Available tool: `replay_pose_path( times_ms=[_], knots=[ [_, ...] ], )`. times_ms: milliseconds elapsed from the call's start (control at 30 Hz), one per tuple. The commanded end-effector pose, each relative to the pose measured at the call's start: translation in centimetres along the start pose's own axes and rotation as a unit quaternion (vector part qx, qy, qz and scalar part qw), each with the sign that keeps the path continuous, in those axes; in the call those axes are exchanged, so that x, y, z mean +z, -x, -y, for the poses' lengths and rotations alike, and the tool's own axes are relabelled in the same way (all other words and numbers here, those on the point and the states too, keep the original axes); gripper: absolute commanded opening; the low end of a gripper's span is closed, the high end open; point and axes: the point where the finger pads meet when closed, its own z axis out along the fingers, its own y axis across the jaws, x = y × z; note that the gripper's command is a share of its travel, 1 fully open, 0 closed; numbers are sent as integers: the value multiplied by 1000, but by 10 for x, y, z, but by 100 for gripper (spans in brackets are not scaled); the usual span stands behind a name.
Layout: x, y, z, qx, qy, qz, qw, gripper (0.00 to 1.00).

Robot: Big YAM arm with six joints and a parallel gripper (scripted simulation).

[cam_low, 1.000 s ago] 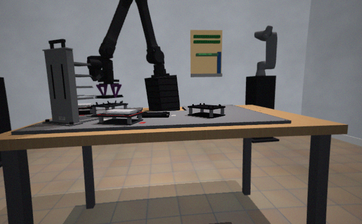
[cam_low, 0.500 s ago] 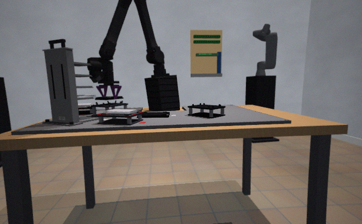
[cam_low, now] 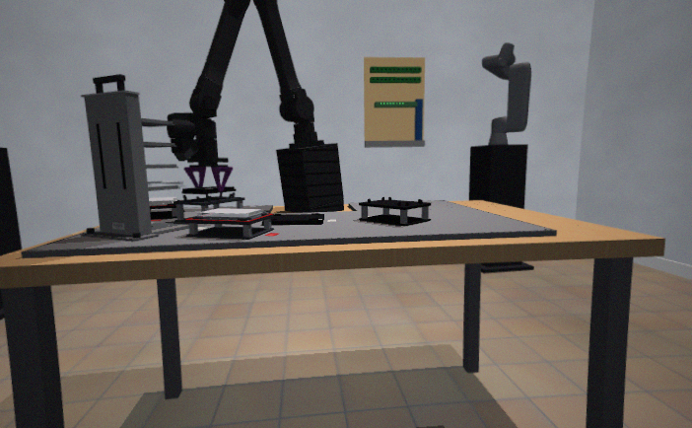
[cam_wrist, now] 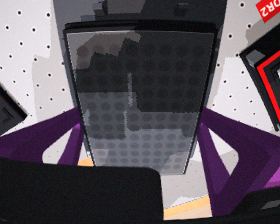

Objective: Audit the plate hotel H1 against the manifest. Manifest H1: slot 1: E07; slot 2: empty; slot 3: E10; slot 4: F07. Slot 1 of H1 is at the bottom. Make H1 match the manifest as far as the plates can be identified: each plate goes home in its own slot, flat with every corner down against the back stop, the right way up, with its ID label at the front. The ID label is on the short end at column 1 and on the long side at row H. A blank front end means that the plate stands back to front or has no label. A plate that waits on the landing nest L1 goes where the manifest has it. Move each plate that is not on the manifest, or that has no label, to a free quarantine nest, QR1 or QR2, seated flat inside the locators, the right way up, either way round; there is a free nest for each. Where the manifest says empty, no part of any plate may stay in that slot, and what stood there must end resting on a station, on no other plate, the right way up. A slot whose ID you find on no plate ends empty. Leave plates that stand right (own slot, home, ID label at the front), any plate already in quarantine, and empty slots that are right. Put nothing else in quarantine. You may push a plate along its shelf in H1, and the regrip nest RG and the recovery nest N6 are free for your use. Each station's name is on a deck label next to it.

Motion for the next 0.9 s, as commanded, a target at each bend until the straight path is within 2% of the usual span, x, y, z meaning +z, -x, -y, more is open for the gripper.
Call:
replay_pose_path(
  times_ms=[0,433,867],
  knots=[
    [2,9,5,-2,-2,10,1000,86],
    [5,20,9,-2,-7,21,1000,86],
    [17,17,8,-2,-5,16,1000,86]
  ],
)
